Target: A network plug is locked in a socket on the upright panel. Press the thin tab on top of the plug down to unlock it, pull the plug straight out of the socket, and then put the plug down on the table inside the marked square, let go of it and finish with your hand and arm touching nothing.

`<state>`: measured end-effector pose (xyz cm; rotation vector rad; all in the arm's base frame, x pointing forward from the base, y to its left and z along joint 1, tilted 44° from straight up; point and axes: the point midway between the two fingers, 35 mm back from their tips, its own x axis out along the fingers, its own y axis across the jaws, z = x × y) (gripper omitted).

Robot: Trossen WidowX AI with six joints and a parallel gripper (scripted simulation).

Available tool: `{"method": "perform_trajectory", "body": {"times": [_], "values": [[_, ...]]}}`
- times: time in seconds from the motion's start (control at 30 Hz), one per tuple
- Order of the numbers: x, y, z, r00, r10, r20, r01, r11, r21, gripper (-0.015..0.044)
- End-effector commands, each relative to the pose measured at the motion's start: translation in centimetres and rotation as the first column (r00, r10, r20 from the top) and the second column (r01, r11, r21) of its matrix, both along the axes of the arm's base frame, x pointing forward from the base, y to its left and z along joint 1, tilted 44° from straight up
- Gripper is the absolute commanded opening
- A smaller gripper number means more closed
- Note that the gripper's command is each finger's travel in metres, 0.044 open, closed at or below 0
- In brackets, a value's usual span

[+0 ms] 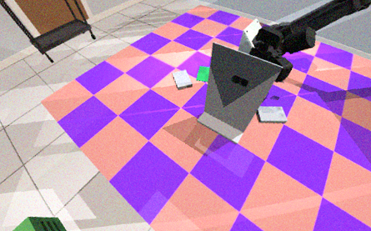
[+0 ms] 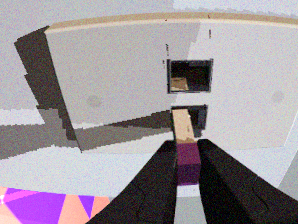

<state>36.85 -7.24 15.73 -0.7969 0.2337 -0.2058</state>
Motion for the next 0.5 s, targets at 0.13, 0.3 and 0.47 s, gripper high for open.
{"method": "perform_trajectory", "body": {"times": [0.13, 0.3, 0.47], "values": [[-0.61, 0.1, -0.09, 1.0, 0.003, -0.002, -0.003, 1.0, 0.003, 0.0], [-0.87, 0.11, -0.11, 1.0, 0.003, -0.002, -0.003, 1.0, 0.003, 0.0], [-1.14, 0.13, -0.13, 1.0, 0.003, -0.002, -0.003, 1.0, 0.003, 0.0]]}}
